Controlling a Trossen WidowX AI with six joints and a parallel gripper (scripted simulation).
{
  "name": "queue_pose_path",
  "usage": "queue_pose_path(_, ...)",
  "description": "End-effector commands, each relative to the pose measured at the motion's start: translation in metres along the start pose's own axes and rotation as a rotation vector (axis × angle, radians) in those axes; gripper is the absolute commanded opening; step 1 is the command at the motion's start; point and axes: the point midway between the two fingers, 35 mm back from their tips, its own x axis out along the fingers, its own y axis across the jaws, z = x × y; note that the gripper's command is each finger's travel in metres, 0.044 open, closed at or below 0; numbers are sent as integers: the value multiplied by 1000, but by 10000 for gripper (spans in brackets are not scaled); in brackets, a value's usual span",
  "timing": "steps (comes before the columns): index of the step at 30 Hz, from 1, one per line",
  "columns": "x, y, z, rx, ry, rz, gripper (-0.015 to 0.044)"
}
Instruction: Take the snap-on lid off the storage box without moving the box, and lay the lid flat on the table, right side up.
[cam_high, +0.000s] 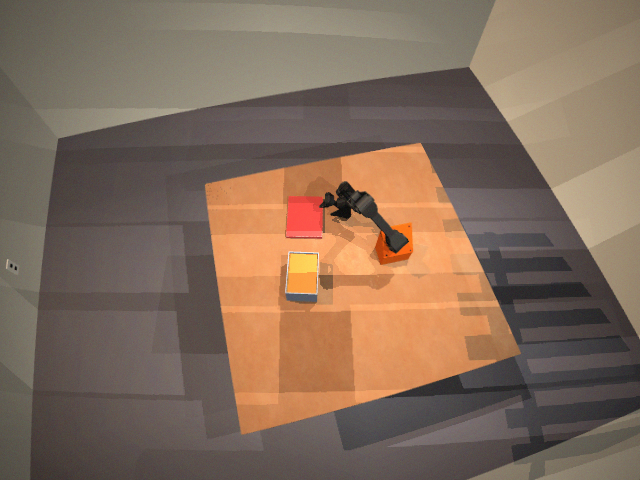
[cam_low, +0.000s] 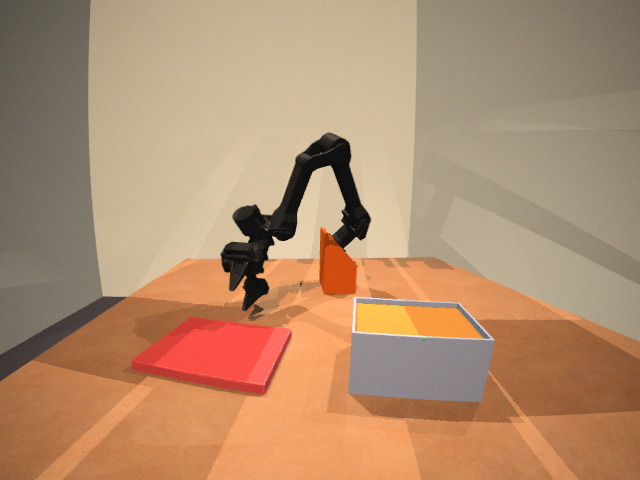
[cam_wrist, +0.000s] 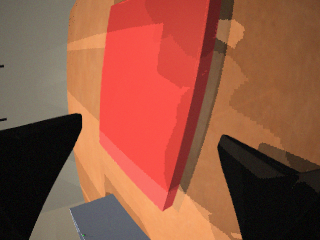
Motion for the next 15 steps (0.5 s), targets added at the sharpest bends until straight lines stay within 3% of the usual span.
queue_pose_path(1,-7,-8,-2,4,5,-6,440)
queue_pose_path(15,-29,-27,-2,4,2,-8,440)
